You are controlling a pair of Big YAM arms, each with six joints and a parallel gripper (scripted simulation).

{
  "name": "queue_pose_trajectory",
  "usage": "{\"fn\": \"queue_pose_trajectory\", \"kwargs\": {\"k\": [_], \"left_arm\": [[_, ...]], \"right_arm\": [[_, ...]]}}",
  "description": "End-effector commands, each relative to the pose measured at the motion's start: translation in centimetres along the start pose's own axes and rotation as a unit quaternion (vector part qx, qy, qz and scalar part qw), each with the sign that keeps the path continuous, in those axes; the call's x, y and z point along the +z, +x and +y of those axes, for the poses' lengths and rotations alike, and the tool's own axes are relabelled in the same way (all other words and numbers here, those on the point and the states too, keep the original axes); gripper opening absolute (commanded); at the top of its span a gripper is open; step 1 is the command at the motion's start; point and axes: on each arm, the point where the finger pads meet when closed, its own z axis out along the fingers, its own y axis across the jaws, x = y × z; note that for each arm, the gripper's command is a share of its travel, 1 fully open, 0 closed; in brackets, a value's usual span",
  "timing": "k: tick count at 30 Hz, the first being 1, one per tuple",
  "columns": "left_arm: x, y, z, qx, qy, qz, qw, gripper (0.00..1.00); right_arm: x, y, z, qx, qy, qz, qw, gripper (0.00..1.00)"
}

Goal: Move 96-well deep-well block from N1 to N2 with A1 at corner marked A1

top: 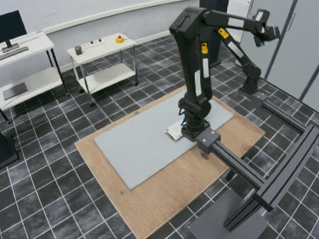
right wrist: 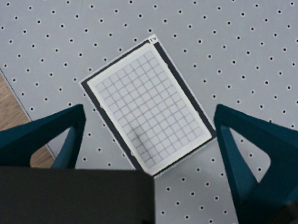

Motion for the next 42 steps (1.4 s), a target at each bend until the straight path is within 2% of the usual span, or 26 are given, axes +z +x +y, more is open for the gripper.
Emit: {"fn": "queue_pose_trajectory", "kwargs": {"k": [1, 10, 13, 14, 16, 18, 21, 25, 31, 33, 37, 42], "left_arm": [[-1.7, -10.3, -2.2, 0.056, 0.022, -0.088, 0.994, 1.0], [-9.3, -25.8, 2.4, 0.11, -0.035, -0.229, 0.967, 1.0], [-13.1, -30.1, 7.4, 0.15, -0.092, -0.253, 0.951, 1.0], [-14.2, -30.2, 11.4, 0.171, -0.128, -0.243, 0.946, 1.0], [-14.2, -30.2, 11.4, 0.171, -0.128, -0.243, 0.946, 1.0], [-17.7, -31.1, 17.7, 0.221, -0.187, -0.228, 0.93, 1.0], [-21.1, -27.9, 26.0, 0.259, -0.244, -0.172, 0.918, 1.0], [-24.8, -23.0, 34.4, 0.29, -0.287, -0.099, 0.908, 1.0], [-31.4, -11.6, 45.1, 0.317, -0.313, 0.02, 0.895, 1.0], [-31.4, -11.6, 45.1, 0.317, -0.313, 0.02, 0.895, 1.0], [-35.2, -2.9, 49.3, 0.324, -0.304, 0.083, 0.892, 1.0], [-38.5, 7.8, 51.1, 0.326, -0.274, 0.132, 0.895, 1.0]], "right_arm": [[-0.4, -0.7, 0.1, 0.006, 0.002, -0.015, 1.0, 1.0], [-0.4, -0.7, 0.1, 0.006, 0.002, -0.015, 1.0, 1.0], [-0.3, -0.5, -0.1, 0.008, 0.002, -0.01, 1.0, 1.0], [-0.3, -0.5, -0.1, 0.008, 0.002, -0.01, 1.0, 1.0], [-0.3, -0.5, -0.1, 0.008, 0.002, -0.01, 1.0, 1.0], [-0.3, -0.5, -0.1, 0.008, 0.002, -0.01, 1.0, 1.0], [-0.3, -0.5, -0.1, 0.008, 0.002, -0.01, 1.0, 1.0], [-0.3, -0.5, -0.1, 0.008, 0.002, -0.01, 1.0, 1.0], [-0.3, -0.5, -0.1, 0.008, 0.002, -0.01, 1.0, 1.0], [-0.3, -0.5, -0.1, 0.008, 0.002, -0.01, 1.0, 1.0], [-0.3, -0.5, -0.1, 0.008, 0.002, -0.01, 1.0, 1.0], [-0.3, -0.5, -0.1, 0.008, 0.002, -0.01, 1.0, 1.0]]}}
